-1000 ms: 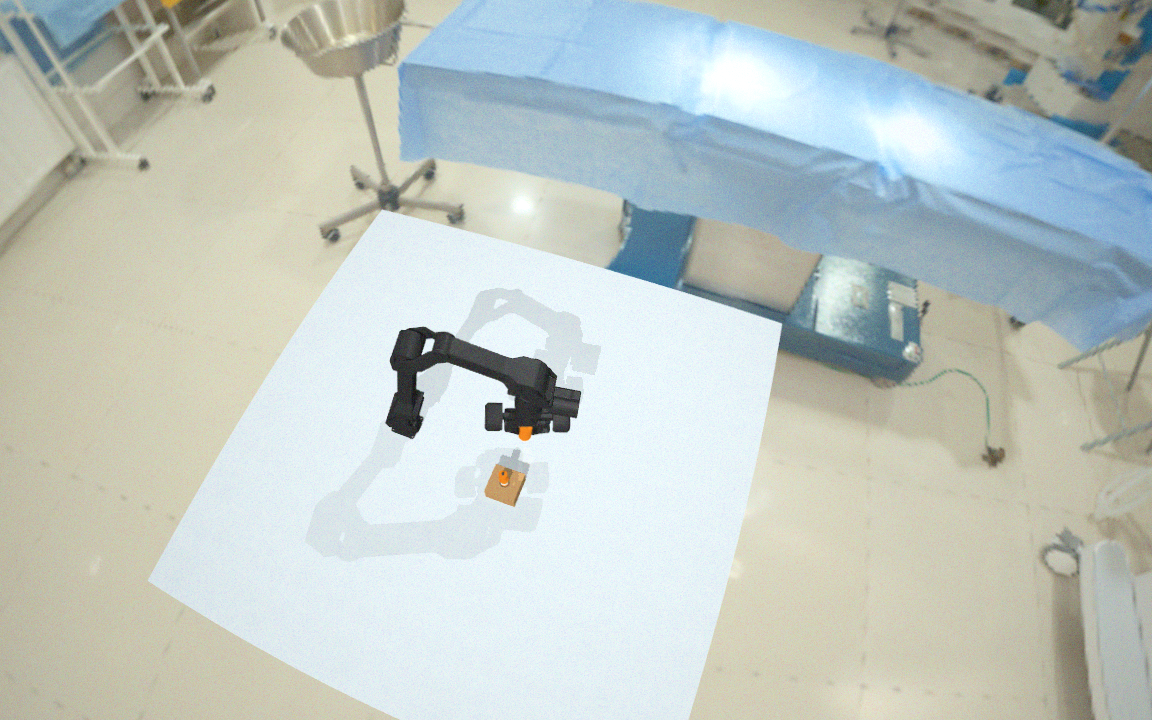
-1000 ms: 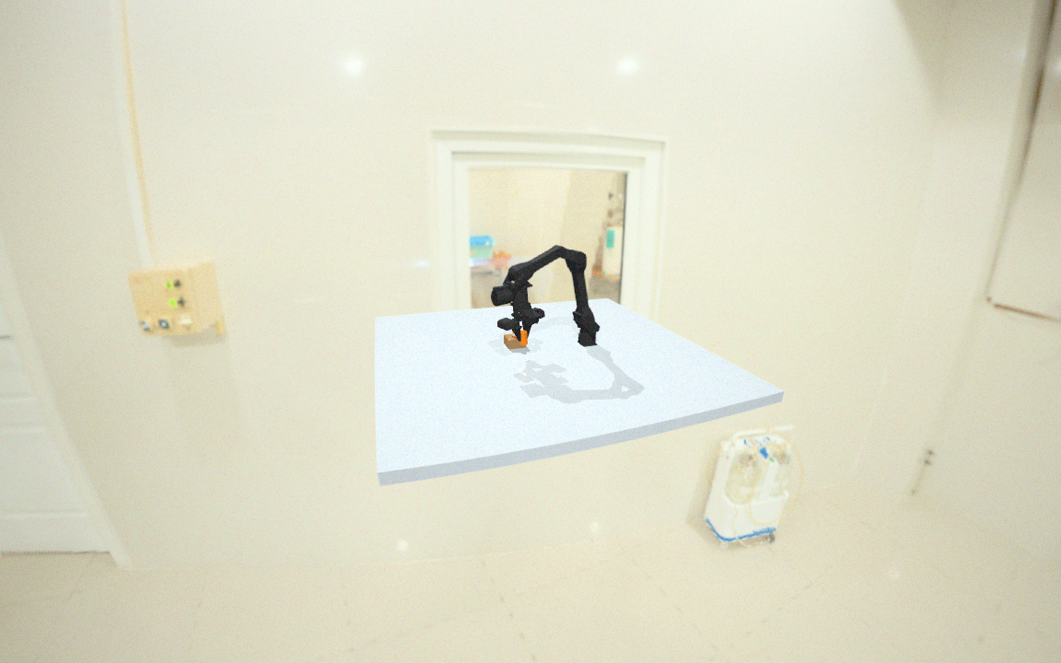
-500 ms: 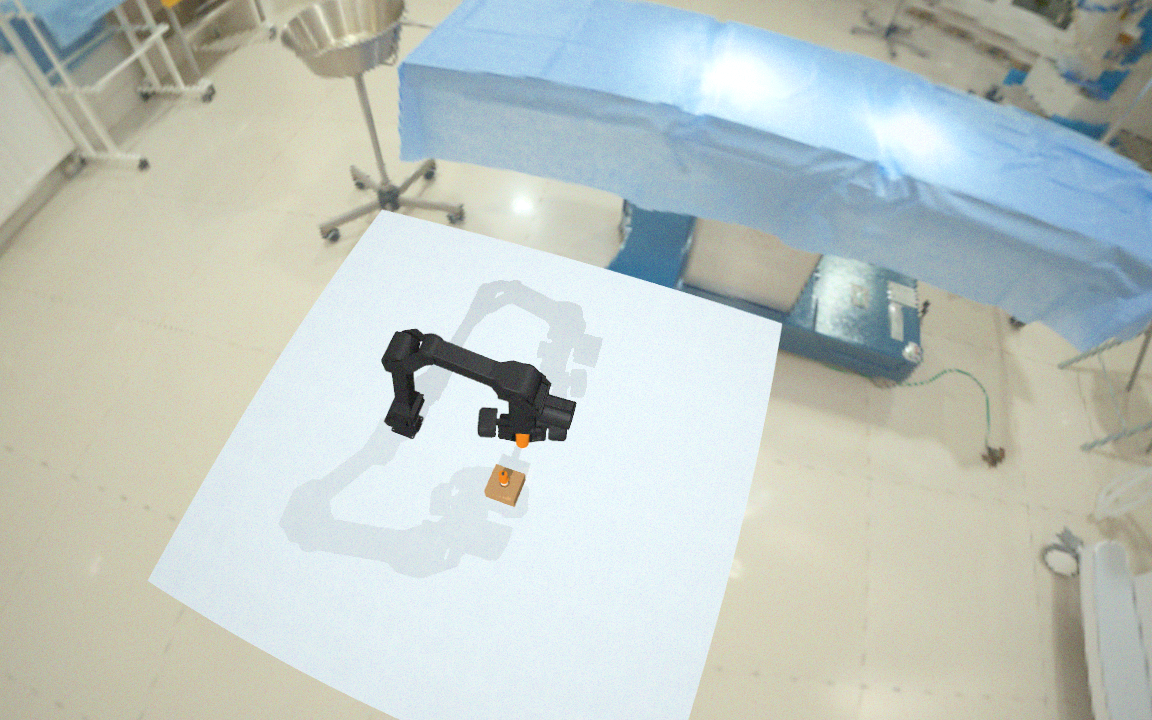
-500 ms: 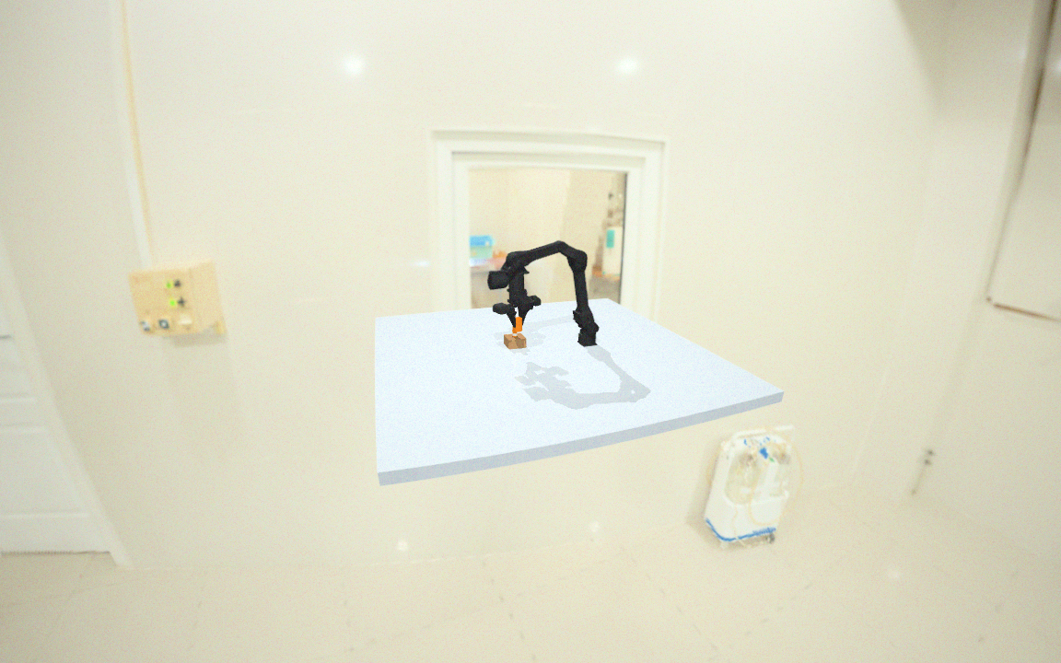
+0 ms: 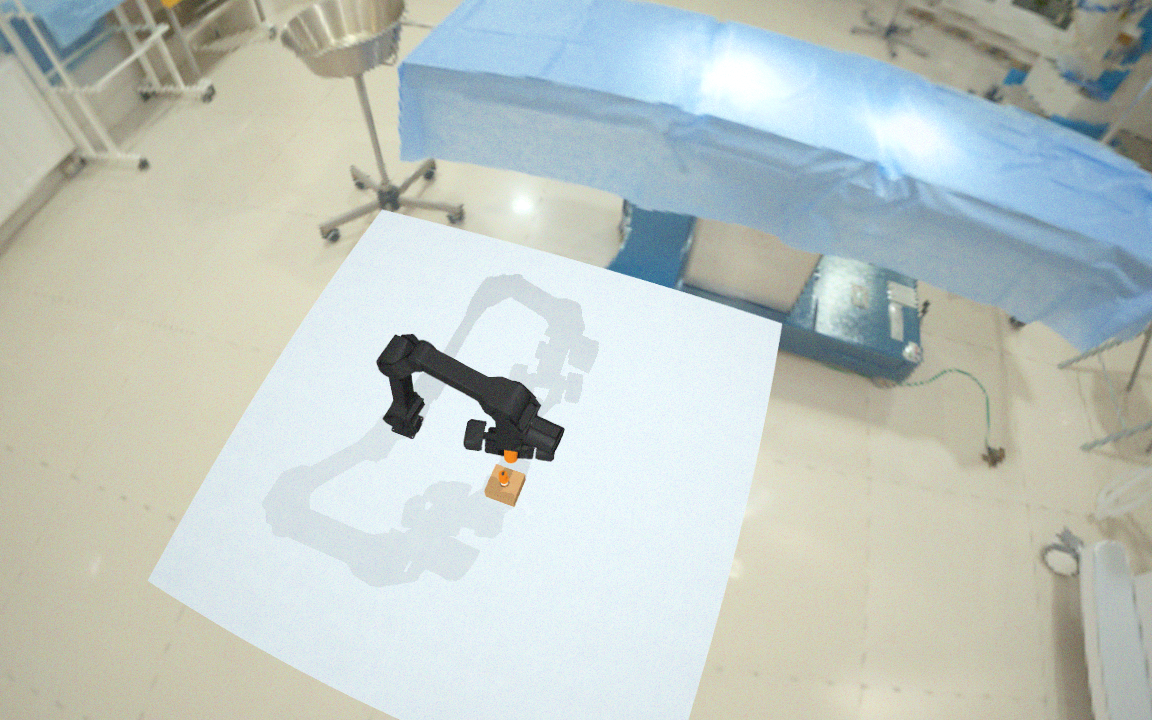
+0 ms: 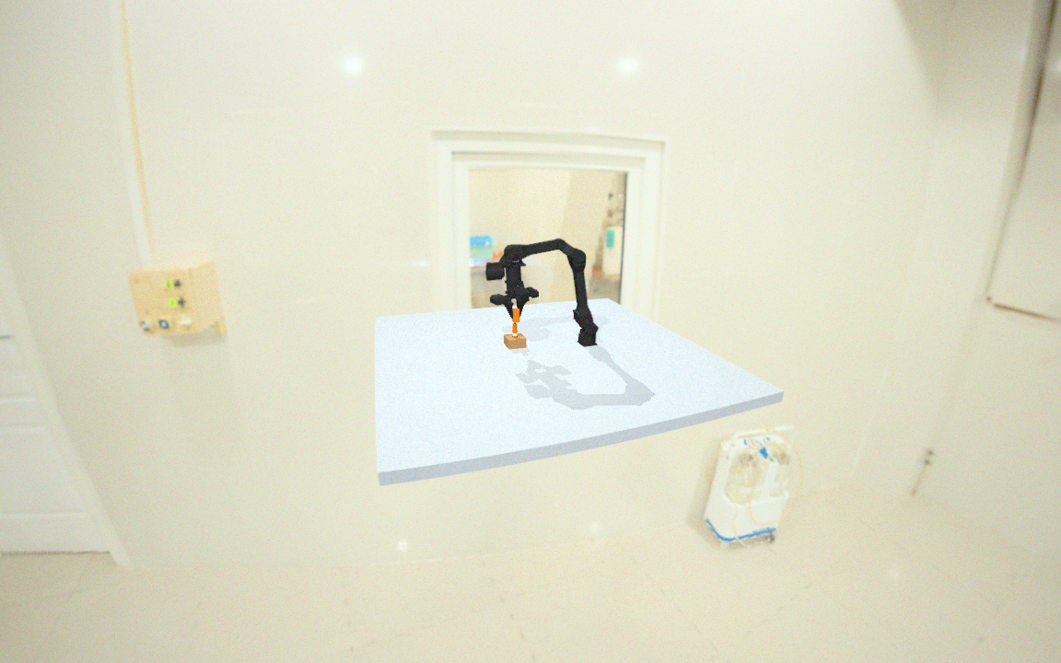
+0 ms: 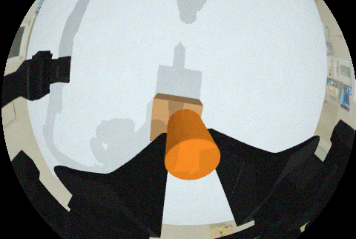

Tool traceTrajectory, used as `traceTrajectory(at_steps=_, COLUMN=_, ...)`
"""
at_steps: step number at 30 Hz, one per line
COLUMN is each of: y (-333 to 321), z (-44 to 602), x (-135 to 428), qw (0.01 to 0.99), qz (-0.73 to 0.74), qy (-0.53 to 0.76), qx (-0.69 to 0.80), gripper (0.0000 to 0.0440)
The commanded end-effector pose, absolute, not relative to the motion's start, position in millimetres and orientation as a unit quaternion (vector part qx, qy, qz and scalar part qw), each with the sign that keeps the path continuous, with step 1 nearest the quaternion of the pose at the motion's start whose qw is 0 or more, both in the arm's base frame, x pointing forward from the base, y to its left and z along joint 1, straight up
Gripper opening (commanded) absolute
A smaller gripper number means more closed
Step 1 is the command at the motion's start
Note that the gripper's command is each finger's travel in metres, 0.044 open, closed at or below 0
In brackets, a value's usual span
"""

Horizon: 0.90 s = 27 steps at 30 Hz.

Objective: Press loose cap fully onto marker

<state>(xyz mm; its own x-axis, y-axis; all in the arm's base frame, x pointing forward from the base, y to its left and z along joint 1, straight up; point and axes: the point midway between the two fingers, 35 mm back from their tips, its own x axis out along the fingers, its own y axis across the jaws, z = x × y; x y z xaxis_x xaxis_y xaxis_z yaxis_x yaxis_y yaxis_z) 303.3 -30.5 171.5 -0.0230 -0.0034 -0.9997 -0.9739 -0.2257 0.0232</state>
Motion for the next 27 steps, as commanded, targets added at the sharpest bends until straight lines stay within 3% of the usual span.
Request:
traceTrajectory(at_steps=1, y=-46.5, z=176.3, x=300.8, qw=0.439, qz=0.553, qy=0.453, qx=-0.544, gripper=0.0058)
traceTrajectory(at_steps=27, y=-67.4, z=146.6, x=294.7, qw=0.452, qz=0.565, qy=0.471, qx=-0.504, gripper=0.0020)
